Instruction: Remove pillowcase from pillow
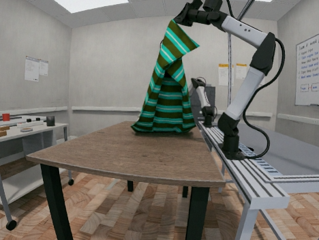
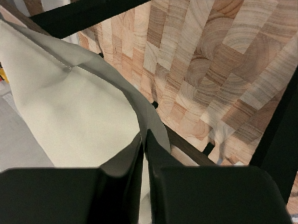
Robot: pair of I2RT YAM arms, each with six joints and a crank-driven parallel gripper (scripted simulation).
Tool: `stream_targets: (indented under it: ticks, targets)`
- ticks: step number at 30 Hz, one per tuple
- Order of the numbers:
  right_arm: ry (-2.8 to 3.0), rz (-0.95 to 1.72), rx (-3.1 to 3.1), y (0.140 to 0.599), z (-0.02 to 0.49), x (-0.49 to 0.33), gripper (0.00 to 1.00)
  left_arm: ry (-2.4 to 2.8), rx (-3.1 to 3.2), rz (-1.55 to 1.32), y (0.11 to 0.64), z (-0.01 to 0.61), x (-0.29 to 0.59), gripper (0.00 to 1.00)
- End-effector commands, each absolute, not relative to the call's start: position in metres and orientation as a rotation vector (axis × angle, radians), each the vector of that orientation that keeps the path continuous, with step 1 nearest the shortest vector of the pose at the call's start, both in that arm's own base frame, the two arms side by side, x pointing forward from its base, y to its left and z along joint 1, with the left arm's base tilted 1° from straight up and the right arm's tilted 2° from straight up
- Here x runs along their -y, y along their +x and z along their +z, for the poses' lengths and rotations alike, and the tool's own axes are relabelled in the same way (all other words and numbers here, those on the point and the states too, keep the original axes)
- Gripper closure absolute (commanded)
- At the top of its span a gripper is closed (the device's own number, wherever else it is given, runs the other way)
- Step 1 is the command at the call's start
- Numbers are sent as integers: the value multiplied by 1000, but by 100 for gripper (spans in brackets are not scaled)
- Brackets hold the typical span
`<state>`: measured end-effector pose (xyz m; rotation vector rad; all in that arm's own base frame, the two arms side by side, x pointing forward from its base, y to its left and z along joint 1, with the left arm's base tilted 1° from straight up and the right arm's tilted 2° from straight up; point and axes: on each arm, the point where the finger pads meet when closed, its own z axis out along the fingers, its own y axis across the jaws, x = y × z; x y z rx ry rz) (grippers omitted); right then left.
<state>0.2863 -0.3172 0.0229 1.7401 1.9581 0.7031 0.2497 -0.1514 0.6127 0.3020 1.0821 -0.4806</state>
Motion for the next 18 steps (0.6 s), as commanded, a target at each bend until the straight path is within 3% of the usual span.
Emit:
stream_targets:
  ticks: [1,18]
  targets:
    - [1652,651,-1948,298,41,331,99,286,-1030,-483,244,630,148,99]
    - [1656,649,-1945,297,41,332,99,235,-1084,-389,238,616,109,99]
